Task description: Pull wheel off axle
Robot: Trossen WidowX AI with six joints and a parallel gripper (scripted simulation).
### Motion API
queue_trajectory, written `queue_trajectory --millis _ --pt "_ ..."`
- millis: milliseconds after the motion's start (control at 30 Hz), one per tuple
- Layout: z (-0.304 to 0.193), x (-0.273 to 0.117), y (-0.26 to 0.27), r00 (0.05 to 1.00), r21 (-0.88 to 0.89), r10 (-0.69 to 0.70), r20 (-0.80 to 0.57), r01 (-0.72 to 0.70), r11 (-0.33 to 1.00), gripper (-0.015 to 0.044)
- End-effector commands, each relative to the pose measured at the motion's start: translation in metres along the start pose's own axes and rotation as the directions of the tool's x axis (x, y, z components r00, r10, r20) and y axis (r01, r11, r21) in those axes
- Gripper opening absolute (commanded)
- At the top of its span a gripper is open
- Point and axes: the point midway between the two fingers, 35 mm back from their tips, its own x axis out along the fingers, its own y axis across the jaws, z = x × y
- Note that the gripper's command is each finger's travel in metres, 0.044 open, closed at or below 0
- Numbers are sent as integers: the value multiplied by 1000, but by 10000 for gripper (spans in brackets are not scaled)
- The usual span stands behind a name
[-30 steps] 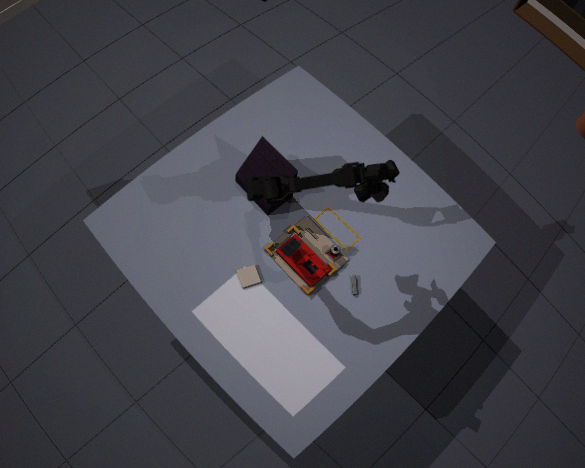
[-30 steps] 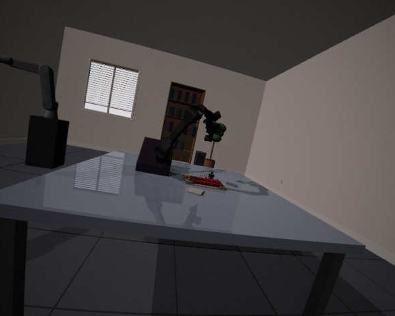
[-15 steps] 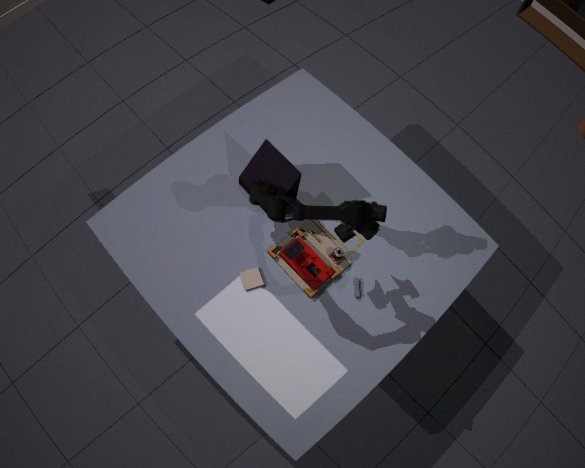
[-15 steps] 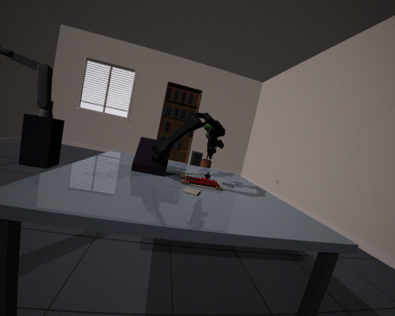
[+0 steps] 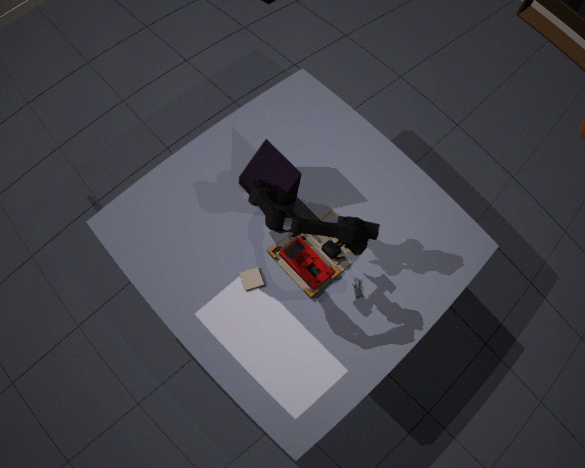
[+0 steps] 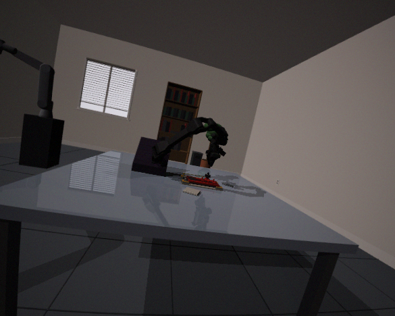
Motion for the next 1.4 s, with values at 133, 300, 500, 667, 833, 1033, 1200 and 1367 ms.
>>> queue_trajectory --millis 133,300,500,667,833,1033,1200,1367 --pt "4 4 6 1000 -8 -7 -2 7 1000 300" --pt "6 27 6 1000 -9 -6 -2 6 1000 300" --pt "4 61 5 1000 -8 -8 -2 8 1000 300" --pt "1 76 4 1000 -8 -11 -2 11 1000 300" --pt "2 73 4 1000 -5 -8 -7 8 1000 221" --pt "2 73 4 1000 -5 -8 -7 8 1000 162" --pt "2 72 4 1000 -5 -8 -7 8 1000 89" --pt "2 71 4 1000 -5 -8 -7 8 1000 0"
